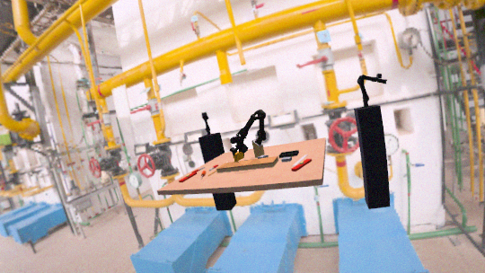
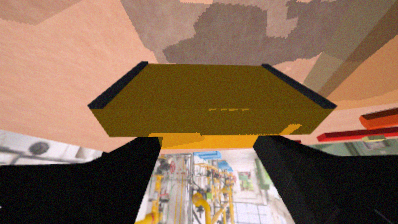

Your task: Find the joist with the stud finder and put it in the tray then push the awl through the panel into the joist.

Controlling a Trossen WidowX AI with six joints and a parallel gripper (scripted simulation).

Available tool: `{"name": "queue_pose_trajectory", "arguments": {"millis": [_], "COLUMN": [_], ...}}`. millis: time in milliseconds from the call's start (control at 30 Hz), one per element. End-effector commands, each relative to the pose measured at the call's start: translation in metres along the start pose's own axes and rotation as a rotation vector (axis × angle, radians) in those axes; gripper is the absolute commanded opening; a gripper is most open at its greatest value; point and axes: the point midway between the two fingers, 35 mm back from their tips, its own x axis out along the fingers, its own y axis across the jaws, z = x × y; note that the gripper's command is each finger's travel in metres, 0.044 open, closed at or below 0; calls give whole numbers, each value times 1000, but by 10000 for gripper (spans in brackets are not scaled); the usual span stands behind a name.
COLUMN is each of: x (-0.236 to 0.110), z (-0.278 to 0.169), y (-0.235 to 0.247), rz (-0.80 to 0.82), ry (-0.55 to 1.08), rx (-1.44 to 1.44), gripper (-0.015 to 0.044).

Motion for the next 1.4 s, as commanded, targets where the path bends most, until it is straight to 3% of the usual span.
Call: {"name": "queue_pose_trajectory", "arguments": {"millis": [0,1367], "x": [-2,-1], "z": [-1,6], "y": [0,0], "rz": [-7,-7], "ry": [32,275], "rx": [9,15], "gripper": [0,0]}}
